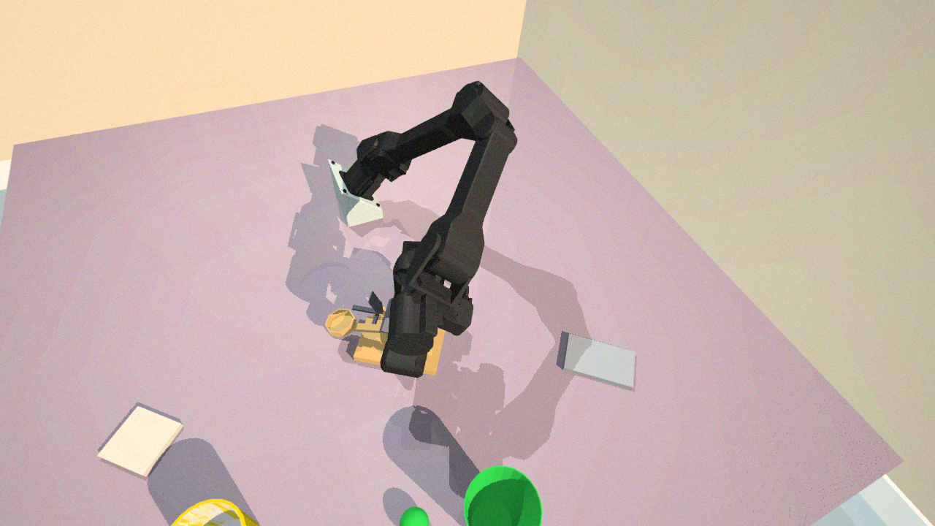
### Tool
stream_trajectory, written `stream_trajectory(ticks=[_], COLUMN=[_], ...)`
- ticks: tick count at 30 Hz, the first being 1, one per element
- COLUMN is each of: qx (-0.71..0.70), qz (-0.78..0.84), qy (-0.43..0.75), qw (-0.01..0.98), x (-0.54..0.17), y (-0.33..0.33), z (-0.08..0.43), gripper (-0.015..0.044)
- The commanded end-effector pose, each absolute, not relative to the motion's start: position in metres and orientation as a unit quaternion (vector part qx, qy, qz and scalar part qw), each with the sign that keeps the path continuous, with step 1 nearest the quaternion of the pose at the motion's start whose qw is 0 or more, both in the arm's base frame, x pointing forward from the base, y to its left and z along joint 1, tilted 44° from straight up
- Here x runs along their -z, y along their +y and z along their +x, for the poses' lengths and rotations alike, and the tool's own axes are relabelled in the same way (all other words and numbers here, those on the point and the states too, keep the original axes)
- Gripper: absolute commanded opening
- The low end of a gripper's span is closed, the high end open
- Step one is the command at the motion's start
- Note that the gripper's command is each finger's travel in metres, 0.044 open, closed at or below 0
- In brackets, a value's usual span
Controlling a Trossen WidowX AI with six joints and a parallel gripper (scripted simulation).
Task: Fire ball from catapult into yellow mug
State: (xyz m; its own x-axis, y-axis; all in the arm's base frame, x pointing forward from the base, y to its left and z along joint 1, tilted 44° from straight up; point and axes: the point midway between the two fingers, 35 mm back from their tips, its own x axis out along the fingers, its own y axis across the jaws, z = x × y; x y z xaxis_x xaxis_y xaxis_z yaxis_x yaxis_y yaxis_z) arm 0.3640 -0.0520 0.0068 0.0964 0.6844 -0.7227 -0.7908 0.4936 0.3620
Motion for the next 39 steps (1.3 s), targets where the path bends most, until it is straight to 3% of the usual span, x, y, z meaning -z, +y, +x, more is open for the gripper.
stream_trajectory(ticks=[1, 4, 9, 39], qx=[-0.500, -0.500, -0.499, -0.293], qz=[-0.061, -0.061, -0.060, 0.218], qy=[0.449, 0.449, 0.450, 0.606], qw=[0.738, 0.738, 0.738, 0.707], x=[-0.007, -0.007, -0.041, 0.068], y=[-0.052, -0.052, -0.085, -0.189], z=[0.364, 0.364, 0.360, 0.282], gripper=[0.0131, 0.0111, 0.0000, 0.0000])
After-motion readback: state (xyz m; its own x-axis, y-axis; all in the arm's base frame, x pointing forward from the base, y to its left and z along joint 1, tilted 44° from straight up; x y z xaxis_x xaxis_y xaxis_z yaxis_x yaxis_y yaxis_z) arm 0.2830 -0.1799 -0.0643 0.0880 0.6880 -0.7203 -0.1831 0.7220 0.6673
